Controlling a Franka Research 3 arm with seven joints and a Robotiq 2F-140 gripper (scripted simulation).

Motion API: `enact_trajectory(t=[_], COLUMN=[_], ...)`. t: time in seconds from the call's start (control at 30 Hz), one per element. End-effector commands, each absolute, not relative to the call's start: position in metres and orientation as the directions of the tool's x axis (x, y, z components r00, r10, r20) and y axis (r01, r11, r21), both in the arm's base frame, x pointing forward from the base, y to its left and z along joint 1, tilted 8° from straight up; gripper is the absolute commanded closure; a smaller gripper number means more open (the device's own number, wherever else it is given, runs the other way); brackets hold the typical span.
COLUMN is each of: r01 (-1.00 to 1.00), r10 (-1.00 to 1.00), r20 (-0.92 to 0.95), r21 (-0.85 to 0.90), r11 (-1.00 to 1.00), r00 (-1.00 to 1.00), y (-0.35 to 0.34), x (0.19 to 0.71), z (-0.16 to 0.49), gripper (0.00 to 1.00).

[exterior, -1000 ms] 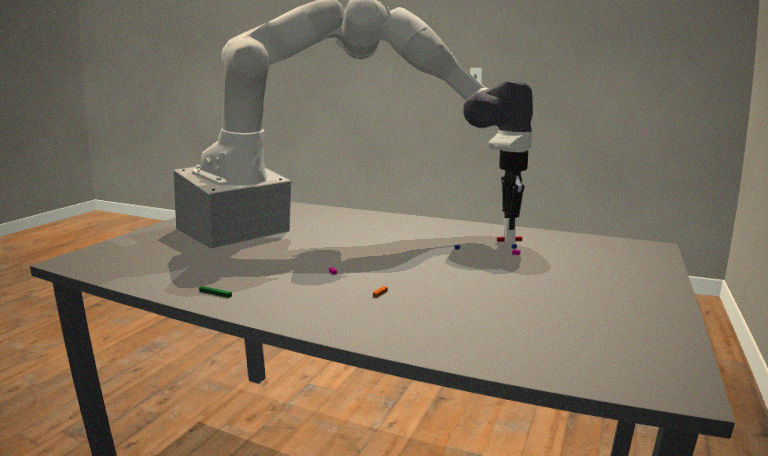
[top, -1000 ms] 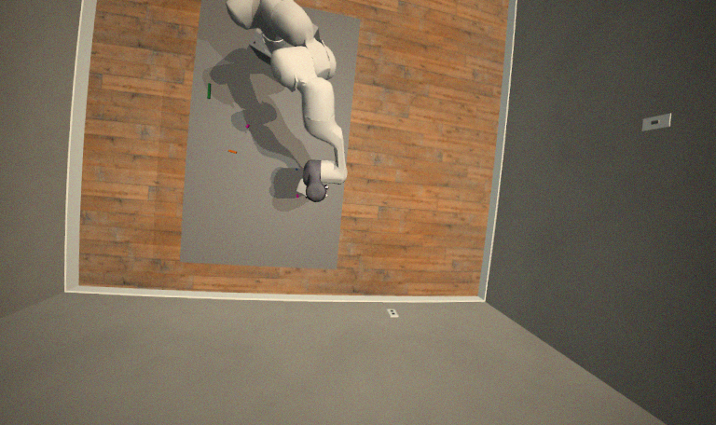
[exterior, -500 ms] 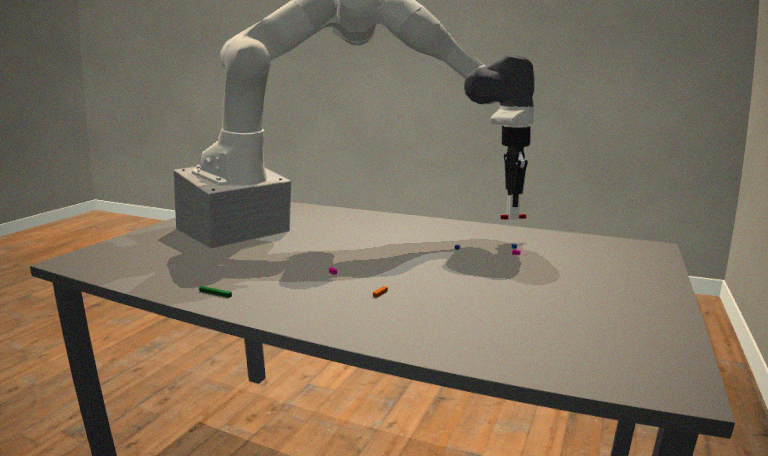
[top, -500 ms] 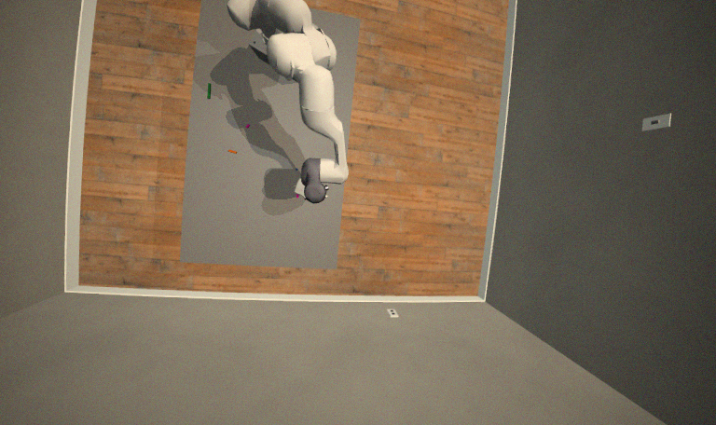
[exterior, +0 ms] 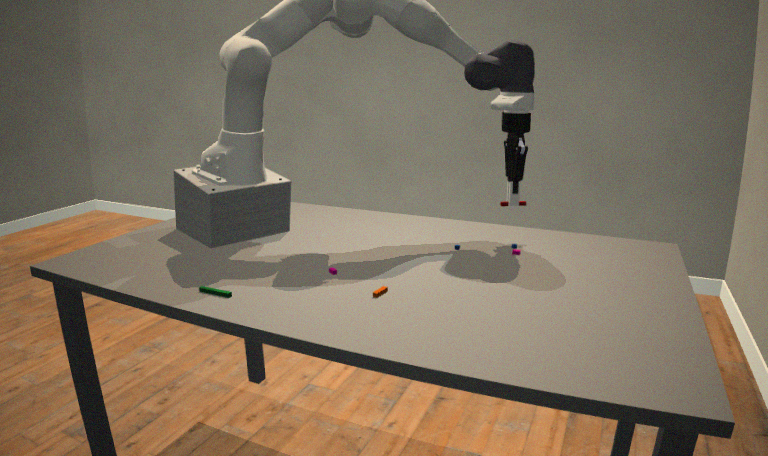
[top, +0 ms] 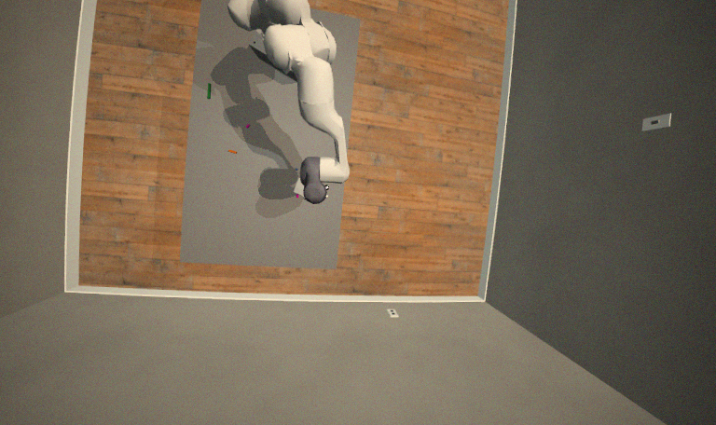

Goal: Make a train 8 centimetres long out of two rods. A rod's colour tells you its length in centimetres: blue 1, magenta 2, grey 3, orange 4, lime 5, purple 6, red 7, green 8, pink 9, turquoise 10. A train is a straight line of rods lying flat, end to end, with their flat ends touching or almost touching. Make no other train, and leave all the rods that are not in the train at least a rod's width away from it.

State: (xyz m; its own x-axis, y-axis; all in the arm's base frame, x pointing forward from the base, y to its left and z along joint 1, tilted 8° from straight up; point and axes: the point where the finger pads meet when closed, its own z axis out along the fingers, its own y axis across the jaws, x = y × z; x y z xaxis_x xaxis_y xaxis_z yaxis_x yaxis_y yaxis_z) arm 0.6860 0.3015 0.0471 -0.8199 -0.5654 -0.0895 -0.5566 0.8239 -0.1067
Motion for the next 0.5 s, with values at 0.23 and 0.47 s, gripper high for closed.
enact_trajectory(t=[0.23,0.47], r01=[-0.732,-0.774], r10=[-0.741,-0.783], r20=[-0.054,-0.046], r21=[-0.123,-0.126], r11=[0.67,0.62], r00=[-0.67,-0.62], y=[0.283,0.277], x=[0.727,0.738], z=[0.052,0.054], gripper=[0.88,0.88])
